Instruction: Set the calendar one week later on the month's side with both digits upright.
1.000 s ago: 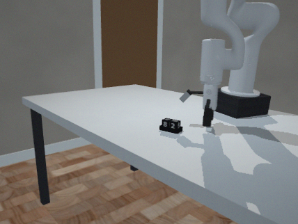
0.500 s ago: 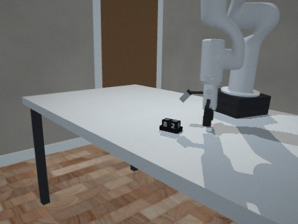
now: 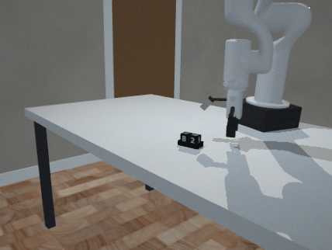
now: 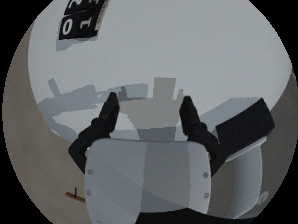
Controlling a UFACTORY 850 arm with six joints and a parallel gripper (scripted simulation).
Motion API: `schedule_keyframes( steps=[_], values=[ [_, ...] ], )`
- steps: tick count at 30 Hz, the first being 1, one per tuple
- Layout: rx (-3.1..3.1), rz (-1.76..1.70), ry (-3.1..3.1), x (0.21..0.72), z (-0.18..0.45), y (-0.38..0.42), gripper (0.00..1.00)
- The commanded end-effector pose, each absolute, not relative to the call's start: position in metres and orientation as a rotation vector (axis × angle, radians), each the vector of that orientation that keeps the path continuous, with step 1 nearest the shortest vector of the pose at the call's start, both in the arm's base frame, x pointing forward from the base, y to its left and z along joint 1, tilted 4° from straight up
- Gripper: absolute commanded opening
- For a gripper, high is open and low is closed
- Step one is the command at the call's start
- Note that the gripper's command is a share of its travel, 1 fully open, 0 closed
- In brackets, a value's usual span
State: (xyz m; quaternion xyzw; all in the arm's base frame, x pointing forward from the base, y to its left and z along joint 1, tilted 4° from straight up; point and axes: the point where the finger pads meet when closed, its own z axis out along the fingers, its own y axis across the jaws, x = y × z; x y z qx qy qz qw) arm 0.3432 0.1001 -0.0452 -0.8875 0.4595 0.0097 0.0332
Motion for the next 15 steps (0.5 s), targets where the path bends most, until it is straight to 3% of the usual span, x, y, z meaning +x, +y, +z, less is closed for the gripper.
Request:
schedule_keyframes(
  steps=[1,15],
  values=[
    [-2.73,0.03,1.413,0.344,-0.031,0.099,1.0],
    [-2.73,0.03,1.413,0.345,-0.021,0.095,1.0]
  ],
)
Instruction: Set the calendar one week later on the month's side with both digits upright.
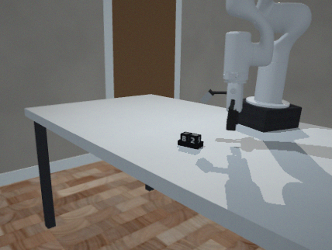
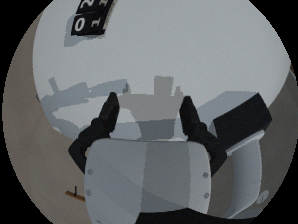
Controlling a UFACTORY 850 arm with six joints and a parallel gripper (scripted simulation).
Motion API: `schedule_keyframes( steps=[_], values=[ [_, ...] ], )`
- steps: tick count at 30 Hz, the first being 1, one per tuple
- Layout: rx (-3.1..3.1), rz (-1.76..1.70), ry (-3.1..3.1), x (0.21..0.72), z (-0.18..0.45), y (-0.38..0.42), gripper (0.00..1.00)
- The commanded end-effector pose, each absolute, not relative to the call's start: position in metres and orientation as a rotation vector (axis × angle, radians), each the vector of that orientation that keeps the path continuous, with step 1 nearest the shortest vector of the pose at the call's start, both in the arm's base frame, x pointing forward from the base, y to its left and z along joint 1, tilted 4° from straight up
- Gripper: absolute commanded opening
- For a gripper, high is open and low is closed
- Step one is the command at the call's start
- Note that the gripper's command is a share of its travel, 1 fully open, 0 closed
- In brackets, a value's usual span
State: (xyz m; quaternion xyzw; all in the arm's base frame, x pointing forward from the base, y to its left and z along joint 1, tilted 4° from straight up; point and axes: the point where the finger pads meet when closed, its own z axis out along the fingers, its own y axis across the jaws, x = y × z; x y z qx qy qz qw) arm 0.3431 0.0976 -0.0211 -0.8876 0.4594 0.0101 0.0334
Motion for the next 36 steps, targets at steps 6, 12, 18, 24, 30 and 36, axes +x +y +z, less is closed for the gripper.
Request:
schedule_keyframes(
  steps=[6,12,18,24,30,36],
  values=[
    [-2.73,0.03,1.413,0.349,-0.022,0.083,1.0],
    [-2.73,0.03,1.413,0.35,-0.022,0.08,1.0],
    [-2.73,0.03,1.413,0.355,-0.023,0.067,1.0],
    [-2.729,0.03,1.413,0.355,-0.024,0.066,1.0],
    [-2.729,0.03,1.413,0.355,-0.029,0.067,1.0],
    [-2.73,0.03,1.413,0.356,-0.046,0.068,1.0]
  ],
)
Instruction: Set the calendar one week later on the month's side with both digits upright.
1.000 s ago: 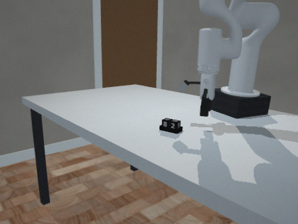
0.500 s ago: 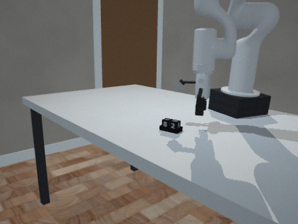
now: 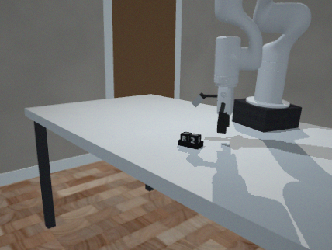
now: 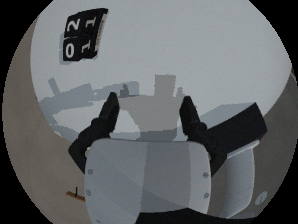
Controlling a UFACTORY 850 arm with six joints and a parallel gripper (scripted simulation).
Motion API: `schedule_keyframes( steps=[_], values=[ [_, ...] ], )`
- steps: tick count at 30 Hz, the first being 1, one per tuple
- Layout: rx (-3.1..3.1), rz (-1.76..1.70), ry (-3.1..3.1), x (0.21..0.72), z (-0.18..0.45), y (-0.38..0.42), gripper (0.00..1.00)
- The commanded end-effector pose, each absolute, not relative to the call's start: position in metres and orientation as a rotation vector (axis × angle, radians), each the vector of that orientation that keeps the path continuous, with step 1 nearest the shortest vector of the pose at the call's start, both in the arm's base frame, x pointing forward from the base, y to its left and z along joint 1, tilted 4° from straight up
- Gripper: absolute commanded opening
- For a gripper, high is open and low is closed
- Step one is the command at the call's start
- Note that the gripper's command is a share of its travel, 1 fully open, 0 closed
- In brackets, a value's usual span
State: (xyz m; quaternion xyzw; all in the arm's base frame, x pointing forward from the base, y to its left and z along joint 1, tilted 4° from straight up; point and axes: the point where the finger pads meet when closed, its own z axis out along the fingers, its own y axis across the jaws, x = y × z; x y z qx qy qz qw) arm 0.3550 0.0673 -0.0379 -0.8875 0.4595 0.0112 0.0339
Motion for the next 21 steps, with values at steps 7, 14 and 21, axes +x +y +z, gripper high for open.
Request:
schedule_keyframes(
  steps=[7,14,21],
  values=[
    [-2.73,0.03,1.413,0.356,-0.06,0.069,1.0],
    [-2.73,0.03,1.413,0.356,-0.061,0.069,1.0],
    [-2.73,0.03,1.413,0.356,-0.061,0.069,1.0]
  ],
)
